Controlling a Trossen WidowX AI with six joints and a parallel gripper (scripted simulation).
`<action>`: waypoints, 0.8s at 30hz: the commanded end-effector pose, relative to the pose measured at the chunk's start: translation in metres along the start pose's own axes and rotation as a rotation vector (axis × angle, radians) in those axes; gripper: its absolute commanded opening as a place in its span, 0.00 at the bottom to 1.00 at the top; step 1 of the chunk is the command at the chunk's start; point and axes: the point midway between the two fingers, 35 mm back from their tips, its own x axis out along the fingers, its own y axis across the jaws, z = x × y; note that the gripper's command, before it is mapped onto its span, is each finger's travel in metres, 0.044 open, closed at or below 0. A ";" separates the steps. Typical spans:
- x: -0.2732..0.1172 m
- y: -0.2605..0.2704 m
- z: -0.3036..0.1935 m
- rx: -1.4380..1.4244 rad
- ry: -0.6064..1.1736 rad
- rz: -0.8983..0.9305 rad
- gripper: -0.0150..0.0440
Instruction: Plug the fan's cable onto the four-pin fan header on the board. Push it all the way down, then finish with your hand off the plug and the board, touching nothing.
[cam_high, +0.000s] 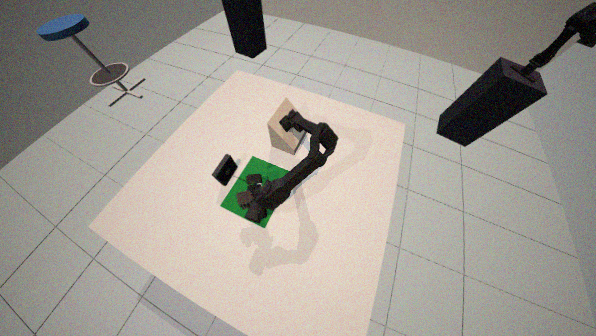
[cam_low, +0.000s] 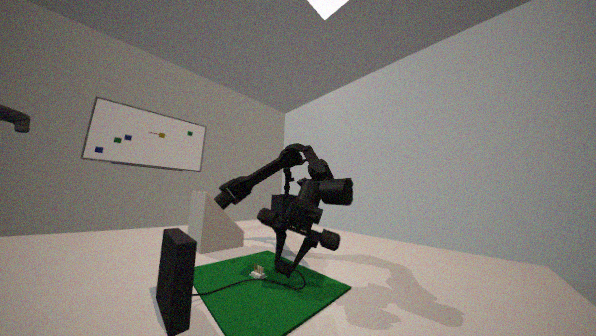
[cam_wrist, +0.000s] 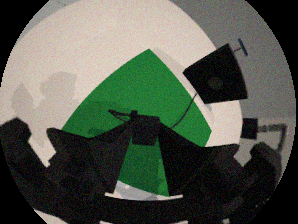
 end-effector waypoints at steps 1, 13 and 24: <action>0.002 -0.001 -0.001 0.007 -0.058 -0.016 0.25; 0.005 0.001 -0.002 0.020 -0.209 -0.039 0.25; 0.005 0.003 -0.004 0.038 -0.349 -0.039 0.25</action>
